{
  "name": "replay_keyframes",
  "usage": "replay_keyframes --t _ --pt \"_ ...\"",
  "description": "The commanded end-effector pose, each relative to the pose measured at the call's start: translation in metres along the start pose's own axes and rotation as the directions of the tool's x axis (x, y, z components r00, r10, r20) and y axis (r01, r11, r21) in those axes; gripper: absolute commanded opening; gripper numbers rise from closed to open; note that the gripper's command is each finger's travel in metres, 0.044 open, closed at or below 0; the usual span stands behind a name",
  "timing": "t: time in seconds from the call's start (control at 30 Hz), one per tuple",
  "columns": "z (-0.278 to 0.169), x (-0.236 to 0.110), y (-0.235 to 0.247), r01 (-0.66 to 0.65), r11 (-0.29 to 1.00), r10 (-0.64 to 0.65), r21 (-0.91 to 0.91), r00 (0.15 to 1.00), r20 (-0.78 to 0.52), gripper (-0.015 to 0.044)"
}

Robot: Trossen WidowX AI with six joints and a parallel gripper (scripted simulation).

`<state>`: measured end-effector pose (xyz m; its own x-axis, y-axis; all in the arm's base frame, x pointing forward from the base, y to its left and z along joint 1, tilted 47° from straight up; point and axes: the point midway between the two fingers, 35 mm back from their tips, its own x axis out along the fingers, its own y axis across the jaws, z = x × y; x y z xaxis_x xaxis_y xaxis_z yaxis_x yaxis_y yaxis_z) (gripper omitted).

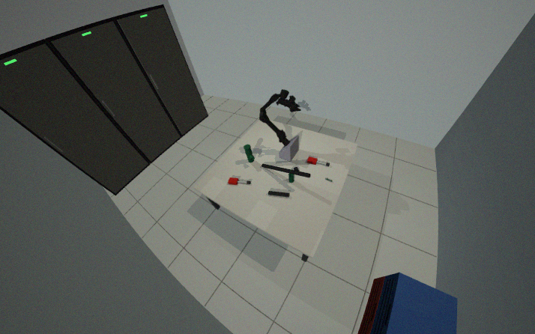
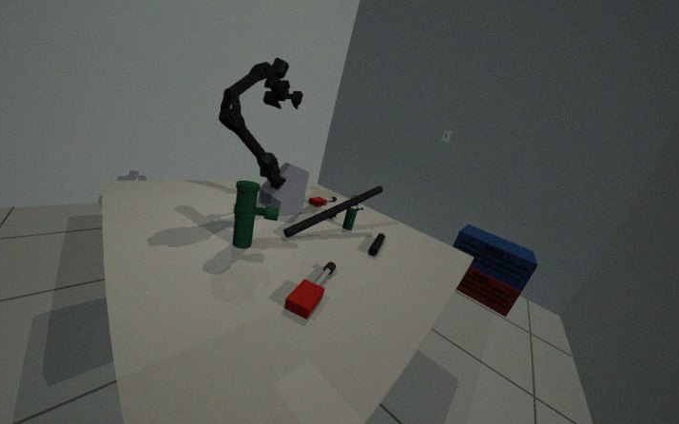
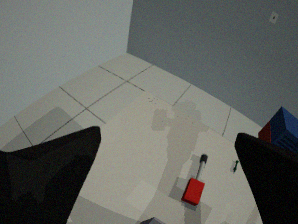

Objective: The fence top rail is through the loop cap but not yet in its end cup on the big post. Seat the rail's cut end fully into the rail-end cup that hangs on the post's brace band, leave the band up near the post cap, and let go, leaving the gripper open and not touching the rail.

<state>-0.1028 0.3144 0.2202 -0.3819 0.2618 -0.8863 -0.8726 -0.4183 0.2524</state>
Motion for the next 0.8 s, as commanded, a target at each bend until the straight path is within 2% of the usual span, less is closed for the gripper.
replay_keyframes --t 0.0,0.17,0.37,0.53,0.77 --pt "-0.023 0.0 -0.062 0.181 0.958 -0.172 0.223 0.983 -0.063 0.044" --pt "-0.064 -0.01 -0.132 0.399 0.797 -0.351 0.454 0.917 -0.19 0.044" --pt "-0.135 -0.033 -0.205 0.625 0.474 -0.481 0.621 0.774 -0.412 0.044" --pt "-0.201 -0.059 -0.242 0.741 0.158 -0.497 0.653 0.631 -0.596 0.044" --pt "-0.283 -0.094 -0.262 0.798 -0.235 -0.427 0.554 0.428 -0.797 0.044"
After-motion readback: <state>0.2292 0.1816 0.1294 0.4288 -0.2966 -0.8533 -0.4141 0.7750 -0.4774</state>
